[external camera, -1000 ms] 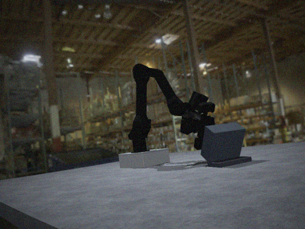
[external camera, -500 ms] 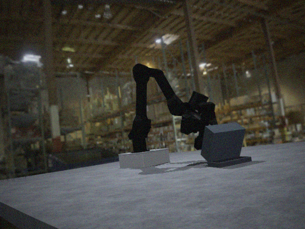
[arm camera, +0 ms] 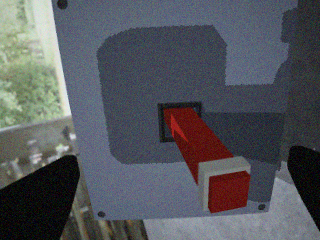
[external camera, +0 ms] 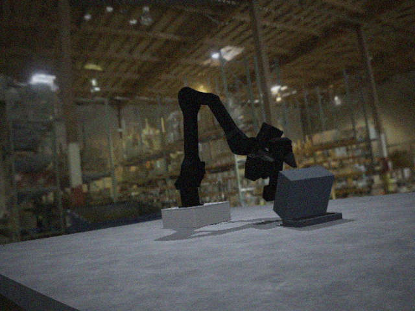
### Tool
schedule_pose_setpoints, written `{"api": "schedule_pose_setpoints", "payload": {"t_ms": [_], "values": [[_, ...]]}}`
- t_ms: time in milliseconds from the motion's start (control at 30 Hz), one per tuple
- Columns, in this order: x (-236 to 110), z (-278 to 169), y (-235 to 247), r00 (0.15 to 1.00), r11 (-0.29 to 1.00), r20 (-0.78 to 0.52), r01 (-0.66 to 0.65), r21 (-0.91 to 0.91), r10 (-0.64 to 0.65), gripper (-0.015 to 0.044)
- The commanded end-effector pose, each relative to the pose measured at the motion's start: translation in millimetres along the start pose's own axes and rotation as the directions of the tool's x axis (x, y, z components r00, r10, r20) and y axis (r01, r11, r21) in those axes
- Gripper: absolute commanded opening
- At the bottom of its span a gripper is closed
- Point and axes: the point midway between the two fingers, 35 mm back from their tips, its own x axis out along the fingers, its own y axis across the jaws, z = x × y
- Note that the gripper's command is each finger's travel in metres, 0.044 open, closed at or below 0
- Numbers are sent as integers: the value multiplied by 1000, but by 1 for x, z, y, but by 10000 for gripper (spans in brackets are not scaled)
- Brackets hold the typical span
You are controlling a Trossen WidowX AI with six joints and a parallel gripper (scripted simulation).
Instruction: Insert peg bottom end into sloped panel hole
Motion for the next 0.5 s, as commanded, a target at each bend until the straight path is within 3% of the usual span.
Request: {"api": "schedule_pose_setpoints", "payload": {"t_ms": [0,467], "values": [[-6,0,2,1000,1000,1,-3,8,3,440],[-24,-3,1,1000,1000,1,4,6,-4,440]]}}
